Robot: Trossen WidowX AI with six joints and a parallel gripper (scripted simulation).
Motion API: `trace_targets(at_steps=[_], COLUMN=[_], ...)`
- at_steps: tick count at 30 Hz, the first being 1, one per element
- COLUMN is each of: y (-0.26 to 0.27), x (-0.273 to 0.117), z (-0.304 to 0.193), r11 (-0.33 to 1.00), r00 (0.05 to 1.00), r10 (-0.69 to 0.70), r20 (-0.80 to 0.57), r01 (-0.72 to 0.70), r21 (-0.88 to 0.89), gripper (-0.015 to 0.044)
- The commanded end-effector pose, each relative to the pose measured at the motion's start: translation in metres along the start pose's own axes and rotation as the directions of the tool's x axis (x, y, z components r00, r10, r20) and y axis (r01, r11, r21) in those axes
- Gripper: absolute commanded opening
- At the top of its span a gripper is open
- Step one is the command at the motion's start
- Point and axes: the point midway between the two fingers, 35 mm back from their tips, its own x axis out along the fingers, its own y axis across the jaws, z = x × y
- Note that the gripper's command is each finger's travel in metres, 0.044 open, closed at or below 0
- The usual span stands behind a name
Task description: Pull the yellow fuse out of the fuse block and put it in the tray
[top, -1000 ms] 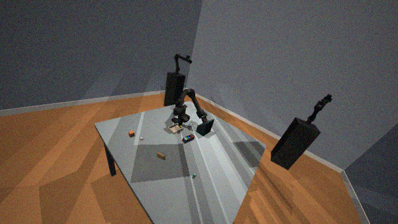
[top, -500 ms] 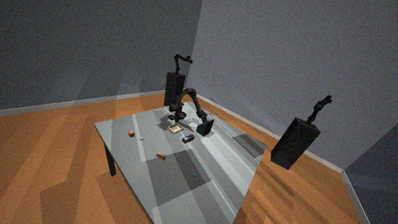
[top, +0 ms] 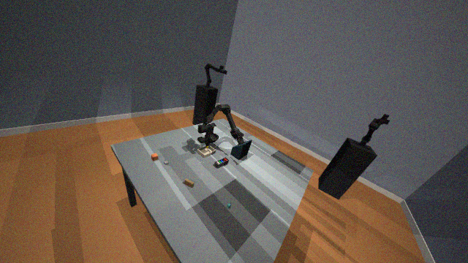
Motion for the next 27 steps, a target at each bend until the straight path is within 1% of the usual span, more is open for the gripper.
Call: trace_targets(at_steps=[1, 7, 19, 20, 24, 27], y=[0.002, 0.002, 0.001, 0.001, 0.002, 0.002], x=[0.007, 0.014, 0.01, 0.008, -0.024, -0.026], z=[0.001, 0.001, -0.001, -0.001, 0.001, 0.001], r11=[1.0, 1.0, 1.0, 1.0, 1.0, 1.0], r00=[1.0, 1.0, 1.0, 1.0, 1.0, 1.0], r10=[0.005, 0.004, 0.001, 0.002, 0.005, 0.005], r20=[0.001, -0.001, -0.003, -0.003, 0.002, 0.002], r01=[-0.005, -0.004, -0.001, -0.002, -0.005, -0.005], r21=[-0.006, -0.006, 0.0, 0.0, -0.006, -0.006], gripper=[0.0, 0.0, 0.0315, 0.033, 0.033, 0.033])
